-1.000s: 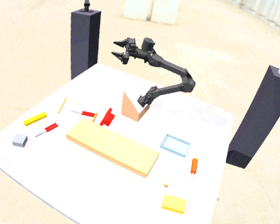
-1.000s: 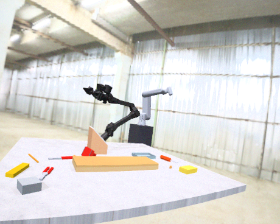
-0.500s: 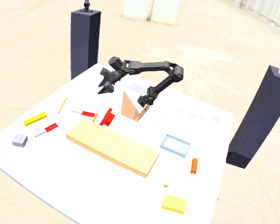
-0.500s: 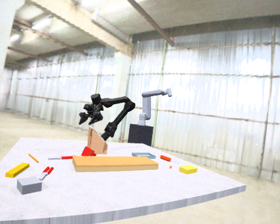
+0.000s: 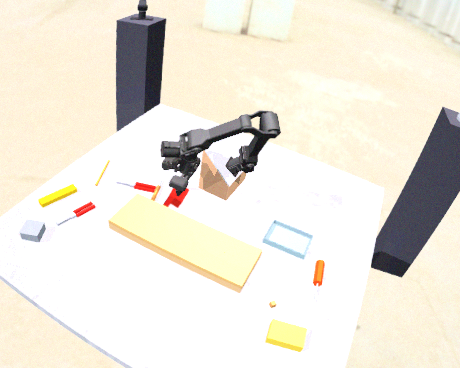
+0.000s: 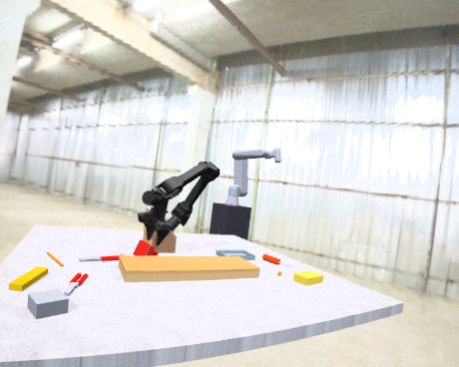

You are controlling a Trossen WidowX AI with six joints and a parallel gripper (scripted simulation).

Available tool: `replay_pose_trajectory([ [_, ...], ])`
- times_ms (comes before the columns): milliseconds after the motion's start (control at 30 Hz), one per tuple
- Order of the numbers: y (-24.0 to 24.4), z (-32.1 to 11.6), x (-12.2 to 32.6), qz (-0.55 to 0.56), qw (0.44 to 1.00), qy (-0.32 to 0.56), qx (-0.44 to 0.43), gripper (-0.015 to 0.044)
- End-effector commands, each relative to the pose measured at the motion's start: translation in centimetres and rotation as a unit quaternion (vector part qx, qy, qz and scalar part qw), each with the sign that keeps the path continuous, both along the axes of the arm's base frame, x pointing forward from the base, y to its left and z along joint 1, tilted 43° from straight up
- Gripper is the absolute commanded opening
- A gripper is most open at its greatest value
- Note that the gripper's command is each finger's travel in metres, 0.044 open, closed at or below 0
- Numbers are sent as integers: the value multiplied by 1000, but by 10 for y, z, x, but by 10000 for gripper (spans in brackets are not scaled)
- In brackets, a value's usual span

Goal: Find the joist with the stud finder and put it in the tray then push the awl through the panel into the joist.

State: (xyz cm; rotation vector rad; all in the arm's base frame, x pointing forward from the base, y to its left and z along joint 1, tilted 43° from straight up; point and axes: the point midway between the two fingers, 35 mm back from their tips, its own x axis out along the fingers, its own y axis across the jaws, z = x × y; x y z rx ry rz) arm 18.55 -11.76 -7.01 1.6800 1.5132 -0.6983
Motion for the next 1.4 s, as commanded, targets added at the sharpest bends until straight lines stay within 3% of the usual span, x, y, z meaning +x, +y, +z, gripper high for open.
replay_pose_trajectory([
  [0,0,1,1,-4,1000,3,4,440],
  [1367,35,-36,-1,-4,1000,3,5,440],
])
